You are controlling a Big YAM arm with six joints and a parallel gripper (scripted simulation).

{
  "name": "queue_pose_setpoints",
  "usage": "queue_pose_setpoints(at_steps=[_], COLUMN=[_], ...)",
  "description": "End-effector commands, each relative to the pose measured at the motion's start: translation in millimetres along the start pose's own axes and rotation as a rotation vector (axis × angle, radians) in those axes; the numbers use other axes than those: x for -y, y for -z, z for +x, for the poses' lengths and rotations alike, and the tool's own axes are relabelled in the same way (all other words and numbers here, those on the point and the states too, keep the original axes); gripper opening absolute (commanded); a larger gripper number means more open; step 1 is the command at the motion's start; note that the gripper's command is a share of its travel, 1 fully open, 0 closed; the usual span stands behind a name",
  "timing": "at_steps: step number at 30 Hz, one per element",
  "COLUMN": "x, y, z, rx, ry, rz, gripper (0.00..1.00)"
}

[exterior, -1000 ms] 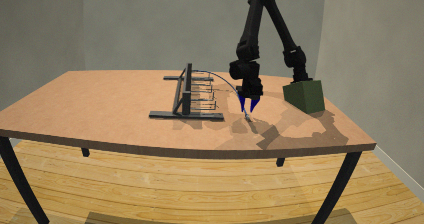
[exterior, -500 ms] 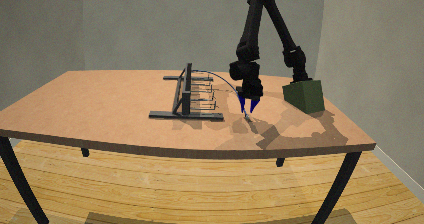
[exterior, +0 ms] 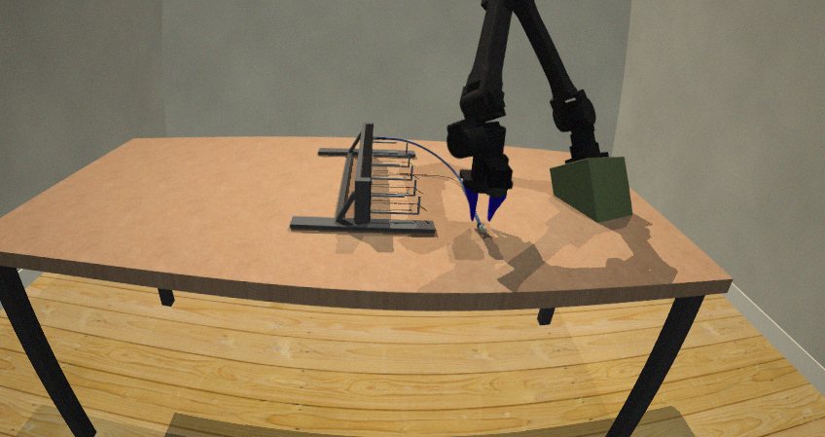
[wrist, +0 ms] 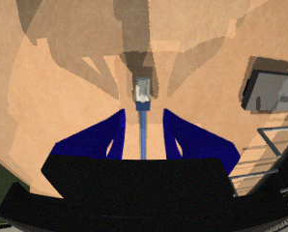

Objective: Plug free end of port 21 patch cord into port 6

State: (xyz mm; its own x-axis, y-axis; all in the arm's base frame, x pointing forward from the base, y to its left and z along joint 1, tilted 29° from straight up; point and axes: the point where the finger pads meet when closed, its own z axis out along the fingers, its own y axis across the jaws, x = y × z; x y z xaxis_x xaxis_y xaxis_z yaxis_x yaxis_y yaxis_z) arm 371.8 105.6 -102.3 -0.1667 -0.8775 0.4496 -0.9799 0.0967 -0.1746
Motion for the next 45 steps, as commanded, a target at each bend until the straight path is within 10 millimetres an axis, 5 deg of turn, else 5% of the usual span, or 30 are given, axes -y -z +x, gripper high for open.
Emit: queue_pose_setpoints(at_steps=[1,45], x=[3,15], y=[-5,1], z=[0,-8], rx=[-0.001,0.012], ry=[0.001,-0.009], rz=[-0.001,0.018], gripper=[0.36,0.36])
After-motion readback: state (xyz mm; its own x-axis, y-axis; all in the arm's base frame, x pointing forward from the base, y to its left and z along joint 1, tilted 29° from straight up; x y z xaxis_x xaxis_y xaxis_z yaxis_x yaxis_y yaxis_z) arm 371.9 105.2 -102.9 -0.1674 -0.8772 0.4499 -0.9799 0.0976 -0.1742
